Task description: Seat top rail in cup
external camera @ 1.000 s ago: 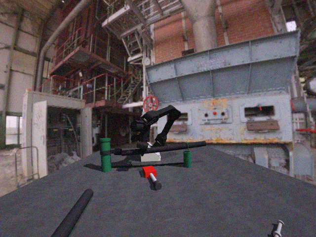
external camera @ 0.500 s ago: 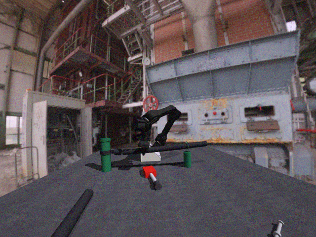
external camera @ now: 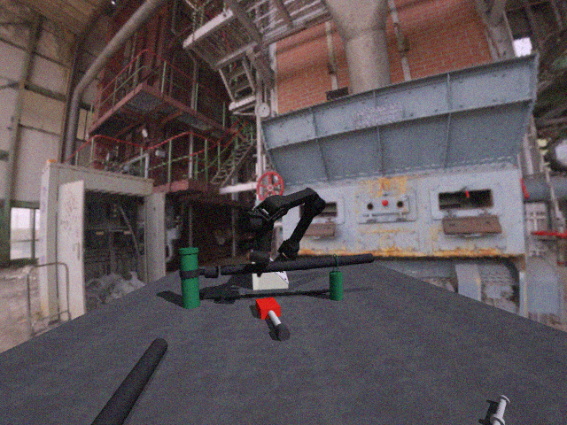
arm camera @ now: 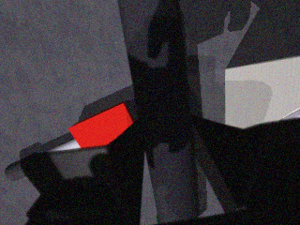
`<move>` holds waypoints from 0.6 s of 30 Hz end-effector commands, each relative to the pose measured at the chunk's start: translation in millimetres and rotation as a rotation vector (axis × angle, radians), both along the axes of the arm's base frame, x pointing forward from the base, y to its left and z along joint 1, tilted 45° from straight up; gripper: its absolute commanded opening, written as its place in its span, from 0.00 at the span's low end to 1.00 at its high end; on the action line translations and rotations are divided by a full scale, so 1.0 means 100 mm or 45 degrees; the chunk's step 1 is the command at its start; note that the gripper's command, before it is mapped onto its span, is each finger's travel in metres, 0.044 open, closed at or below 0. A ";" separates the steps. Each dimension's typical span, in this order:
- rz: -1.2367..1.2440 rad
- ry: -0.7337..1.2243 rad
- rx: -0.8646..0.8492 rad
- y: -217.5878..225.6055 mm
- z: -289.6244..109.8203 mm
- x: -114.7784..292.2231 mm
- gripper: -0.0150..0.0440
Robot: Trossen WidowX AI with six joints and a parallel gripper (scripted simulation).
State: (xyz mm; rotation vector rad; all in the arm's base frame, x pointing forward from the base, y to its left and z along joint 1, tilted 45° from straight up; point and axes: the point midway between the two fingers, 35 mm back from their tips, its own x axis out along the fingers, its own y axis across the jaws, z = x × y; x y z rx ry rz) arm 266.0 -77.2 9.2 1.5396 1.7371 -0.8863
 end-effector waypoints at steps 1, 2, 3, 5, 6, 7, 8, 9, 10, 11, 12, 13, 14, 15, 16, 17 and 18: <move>-0.031 -0.008 -0.002 -0.01 0.04 0.05 0.25; -0.031 -0.008 -0.002 -0.01 0.04 0.05 0.25; -0.031 -0.008 -0.002 -0.01 0.04 0.05 0.25; -0.031 -0.008 -0.002 -0.01 0.03 0.04 0.25; -0.031 -0.008 -0.002 -0.01 0.02 0.04 0.25; -0.031 -0.008 -0.002 0.00 0.02 0.03 0.25; -0.031 -0.008 -0.002 0.00 0.02 0.03 0.25; -0.031 -0.008 -0.002 0.00 0.01 0.02 0.25; -0.031 -0.008 -0.002 0.00 0.01 0.02 0.25; -0.031 -0.008 -0.002 0.00 0.00 0.01 0.25; -0.031 -0.008 -0.002 0.01 0.00 0.00 0.25; -0.031 -0.008 -0.002 0.01 0.00 0.00 0.25; -0.031 -0.008 -0.002 0.01 -0.01 -0.01 0.25; -0.031 -0.008 -0.002 0.01 -0.01 -0.01 0.25; -0.031 -0.008 -0.002 0.01 -0.01 -0.02 0.25; -0.031 -0.008 -0.002 0.01 -0.01 -0.03 0.25; -0.031 -0.008 -0.002 0.00 -0.01 -0.03 0.25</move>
